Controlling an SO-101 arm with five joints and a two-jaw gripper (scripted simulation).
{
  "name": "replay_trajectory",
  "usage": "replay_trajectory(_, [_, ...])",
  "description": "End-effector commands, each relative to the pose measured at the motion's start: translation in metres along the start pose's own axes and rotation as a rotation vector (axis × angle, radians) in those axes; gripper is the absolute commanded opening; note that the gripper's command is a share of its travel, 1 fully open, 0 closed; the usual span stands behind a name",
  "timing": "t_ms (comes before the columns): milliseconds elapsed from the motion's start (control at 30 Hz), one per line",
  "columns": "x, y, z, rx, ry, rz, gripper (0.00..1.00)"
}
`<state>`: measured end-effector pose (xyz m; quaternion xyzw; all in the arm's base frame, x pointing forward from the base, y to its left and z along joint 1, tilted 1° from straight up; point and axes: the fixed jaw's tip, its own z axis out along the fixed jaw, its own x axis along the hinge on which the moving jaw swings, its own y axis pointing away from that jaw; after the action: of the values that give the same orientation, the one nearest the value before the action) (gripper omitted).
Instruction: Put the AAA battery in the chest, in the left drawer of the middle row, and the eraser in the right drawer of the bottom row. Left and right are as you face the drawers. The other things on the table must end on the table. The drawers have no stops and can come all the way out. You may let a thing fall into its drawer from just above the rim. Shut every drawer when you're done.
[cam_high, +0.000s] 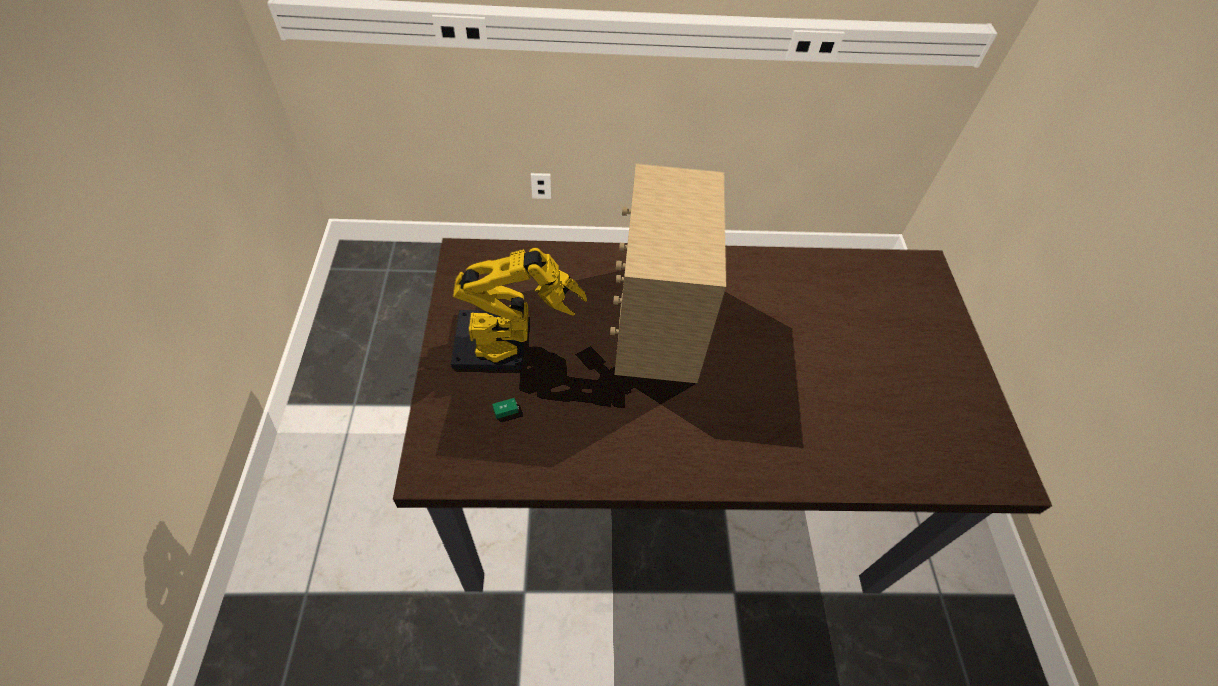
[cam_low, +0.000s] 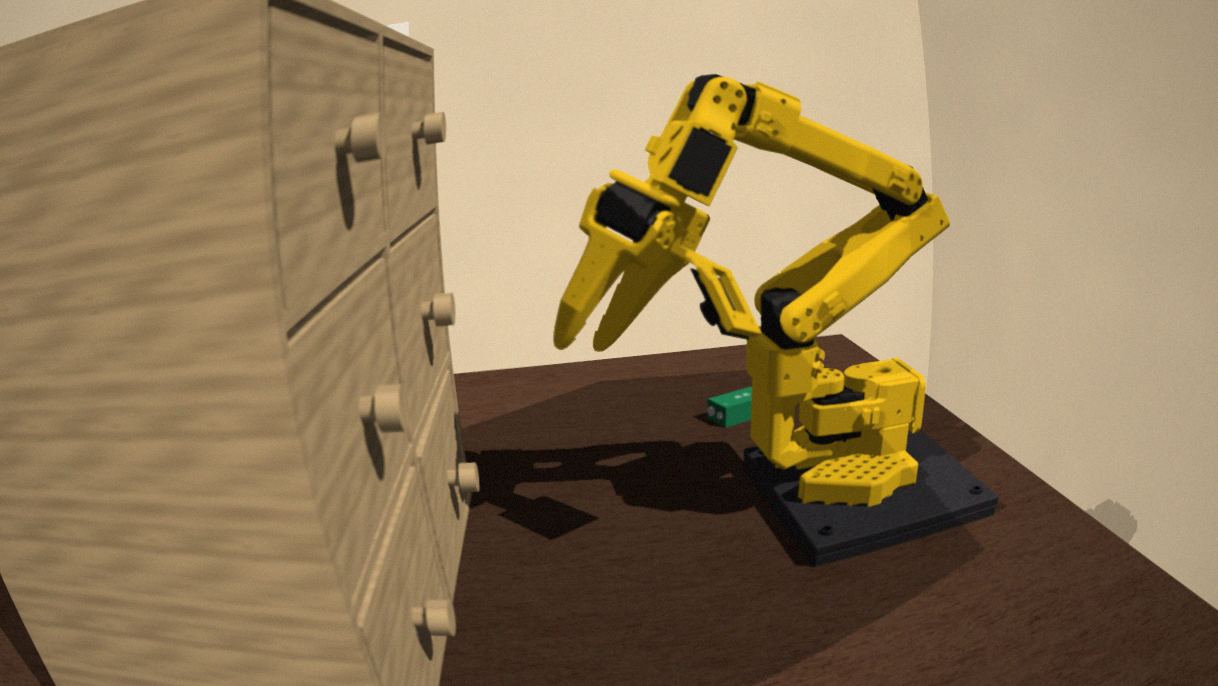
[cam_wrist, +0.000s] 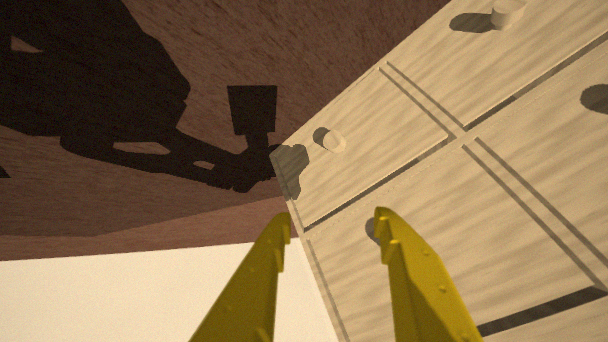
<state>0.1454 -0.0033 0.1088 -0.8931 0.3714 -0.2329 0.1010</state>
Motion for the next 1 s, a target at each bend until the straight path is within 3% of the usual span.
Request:
replay_trajectory(0, [0.0012,0.0006,-0.0021,0.004,0.010,0.105,0.21])
replay_trajectory(967, [-0.0010,0.0009,-0.0021,0.002,0.018,0.733,0.21])
